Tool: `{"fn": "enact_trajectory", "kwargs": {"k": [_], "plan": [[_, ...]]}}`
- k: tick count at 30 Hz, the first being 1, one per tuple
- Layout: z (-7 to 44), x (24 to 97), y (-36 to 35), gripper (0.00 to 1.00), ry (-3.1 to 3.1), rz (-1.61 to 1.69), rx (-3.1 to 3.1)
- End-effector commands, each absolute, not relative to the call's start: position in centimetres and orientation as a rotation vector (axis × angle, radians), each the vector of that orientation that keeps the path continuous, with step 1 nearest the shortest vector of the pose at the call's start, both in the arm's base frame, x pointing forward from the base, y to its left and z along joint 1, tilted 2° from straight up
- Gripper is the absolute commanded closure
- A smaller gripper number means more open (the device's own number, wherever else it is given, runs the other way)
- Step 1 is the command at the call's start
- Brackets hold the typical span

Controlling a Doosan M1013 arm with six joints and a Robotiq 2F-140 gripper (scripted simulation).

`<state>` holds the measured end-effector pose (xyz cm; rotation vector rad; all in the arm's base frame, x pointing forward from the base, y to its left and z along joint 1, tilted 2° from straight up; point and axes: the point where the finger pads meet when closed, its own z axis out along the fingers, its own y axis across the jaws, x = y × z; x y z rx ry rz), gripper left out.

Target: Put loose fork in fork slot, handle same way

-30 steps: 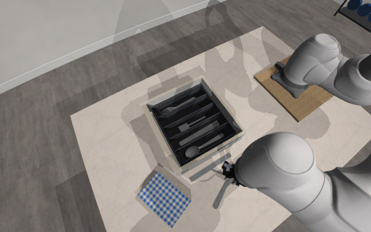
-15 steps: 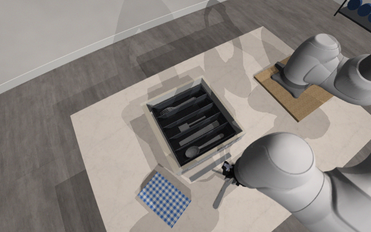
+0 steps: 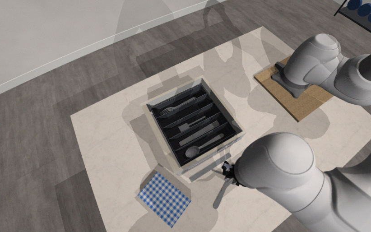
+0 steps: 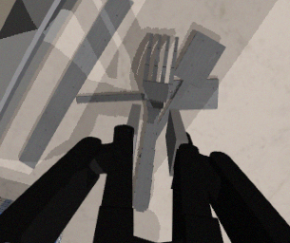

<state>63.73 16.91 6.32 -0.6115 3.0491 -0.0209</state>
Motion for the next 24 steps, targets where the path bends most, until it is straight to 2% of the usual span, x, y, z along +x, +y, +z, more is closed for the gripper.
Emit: {"fn": "enact_trajectory", "kwargs": {"k": [1,24], "plan": [[6.33,63.73,16.92,0.83,3.049,-0.021,-0.612],[5.97,63.74,16.92,0.83,3.049,-0.021,-0.612]]}}
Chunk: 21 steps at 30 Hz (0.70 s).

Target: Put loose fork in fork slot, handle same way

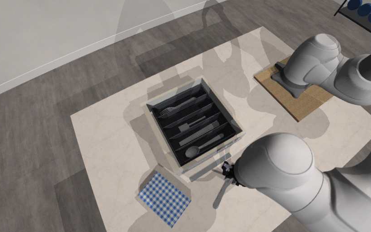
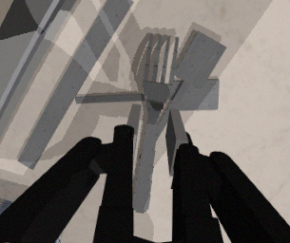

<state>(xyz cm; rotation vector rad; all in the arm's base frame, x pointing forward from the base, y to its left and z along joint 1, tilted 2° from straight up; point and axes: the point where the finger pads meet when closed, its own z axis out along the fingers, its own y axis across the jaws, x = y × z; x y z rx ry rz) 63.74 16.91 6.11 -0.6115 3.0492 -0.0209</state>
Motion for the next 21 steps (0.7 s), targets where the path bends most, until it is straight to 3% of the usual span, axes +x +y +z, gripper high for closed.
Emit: {"fn": "enact_trajectory", "kwargs": {"k": [1,21], "plan": [[5.9,63.7,16.9,0.83,3.049,-0.021,-0.612],[4.0,63.8,16.9,0.83,3.049,-0.021,-0.612]]}}
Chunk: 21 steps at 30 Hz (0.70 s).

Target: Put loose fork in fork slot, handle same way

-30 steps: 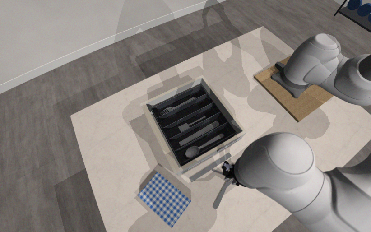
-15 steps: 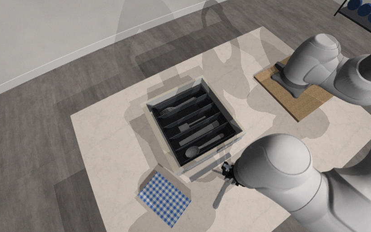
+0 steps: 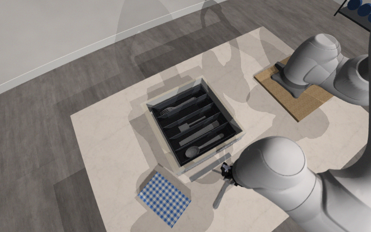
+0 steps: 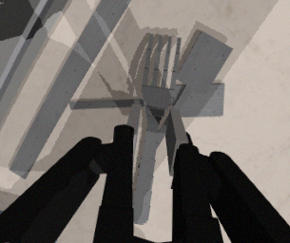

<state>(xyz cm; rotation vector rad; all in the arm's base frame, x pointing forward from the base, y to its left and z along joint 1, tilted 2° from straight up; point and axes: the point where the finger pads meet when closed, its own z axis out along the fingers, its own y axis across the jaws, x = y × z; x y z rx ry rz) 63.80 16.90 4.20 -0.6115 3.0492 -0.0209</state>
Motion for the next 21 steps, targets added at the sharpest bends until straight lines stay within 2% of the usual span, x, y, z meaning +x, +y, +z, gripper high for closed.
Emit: {"fn": "enact_trajectory", "kwargs": {"k": [1,21], "plan": [[3.89,63.81,16.9,0.83,3.049,-0.021,-0.612],[3.48,63.83,16.9,0.83,3.049,-0.021,-0.612]]}}
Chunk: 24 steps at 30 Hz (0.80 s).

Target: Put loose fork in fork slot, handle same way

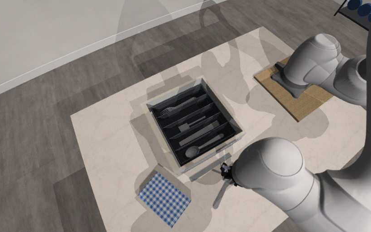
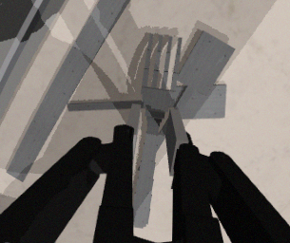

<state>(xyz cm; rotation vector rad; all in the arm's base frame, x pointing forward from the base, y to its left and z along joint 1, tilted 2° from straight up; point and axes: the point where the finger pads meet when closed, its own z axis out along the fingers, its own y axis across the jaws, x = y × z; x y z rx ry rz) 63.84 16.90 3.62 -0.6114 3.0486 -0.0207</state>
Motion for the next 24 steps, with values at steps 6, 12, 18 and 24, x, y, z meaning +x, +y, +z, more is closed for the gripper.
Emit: {"fn": "enact_trajectory", "kwargs": {"k": [6,12,18,24], "plan": [[3.48,63.83,16.9,0.83,3.049,-0.021,-0.612],[3.48,63.83,16.9,0.83,3.049,-0.021,-0.612],[3.48,63.83,16.9,0.98,3.049,-0.021,-0.612],[3.48,63.83,16.9,0.98,3.049,-0.021,-0.612]]}}
